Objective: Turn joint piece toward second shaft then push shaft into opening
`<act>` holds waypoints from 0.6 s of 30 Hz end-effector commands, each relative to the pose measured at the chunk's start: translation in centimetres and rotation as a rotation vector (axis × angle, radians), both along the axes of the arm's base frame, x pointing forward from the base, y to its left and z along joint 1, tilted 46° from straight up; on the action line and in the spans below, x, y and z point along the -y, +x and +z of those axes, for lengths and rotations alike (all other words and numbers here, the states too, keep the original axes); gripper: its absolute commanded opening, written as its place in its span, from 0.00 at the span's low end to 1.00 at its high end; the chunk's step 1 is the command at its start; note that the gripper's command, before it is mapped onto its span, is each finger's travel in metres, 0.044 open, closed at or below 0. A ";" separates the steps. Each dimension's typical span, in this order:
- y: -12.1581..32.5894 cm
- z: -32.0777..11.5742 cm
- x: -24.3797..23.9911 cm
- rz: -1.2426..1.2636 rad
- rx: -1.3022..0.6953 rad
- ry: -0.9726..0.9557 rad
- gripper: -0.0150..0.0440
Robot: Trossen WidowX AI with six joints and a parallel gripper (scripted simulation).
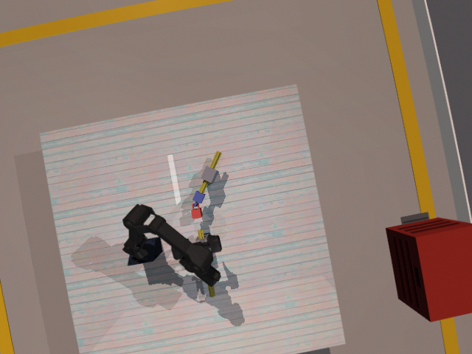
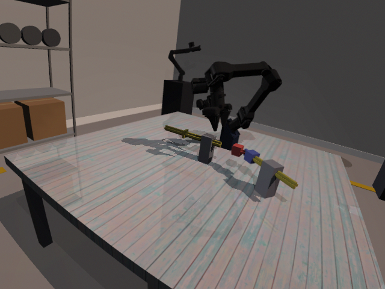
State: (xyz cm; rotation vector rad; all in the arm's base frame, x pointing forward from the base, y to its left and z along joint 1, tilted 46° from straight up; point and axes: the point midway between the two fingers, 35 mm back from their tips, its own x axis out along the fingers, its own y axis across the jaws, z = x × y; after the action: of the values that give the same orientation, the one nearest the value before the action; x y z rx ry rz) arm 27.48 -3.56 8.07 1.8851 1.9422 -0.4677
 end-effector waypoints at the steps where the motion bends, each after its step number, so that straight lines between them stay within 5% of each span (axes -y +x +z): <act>1: 0.0 -0.2 0.1 0.004 0.011 0.004 1.00; 18: 1.5 -5.4 5.9 0.305 0.499 -0.085 1.00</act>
State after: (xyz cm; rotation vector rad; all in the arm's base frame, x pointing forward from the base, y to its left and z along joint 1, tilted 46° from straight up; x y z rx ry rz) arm 28.75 -8.38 3.46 1.5159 1.8143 -0.0429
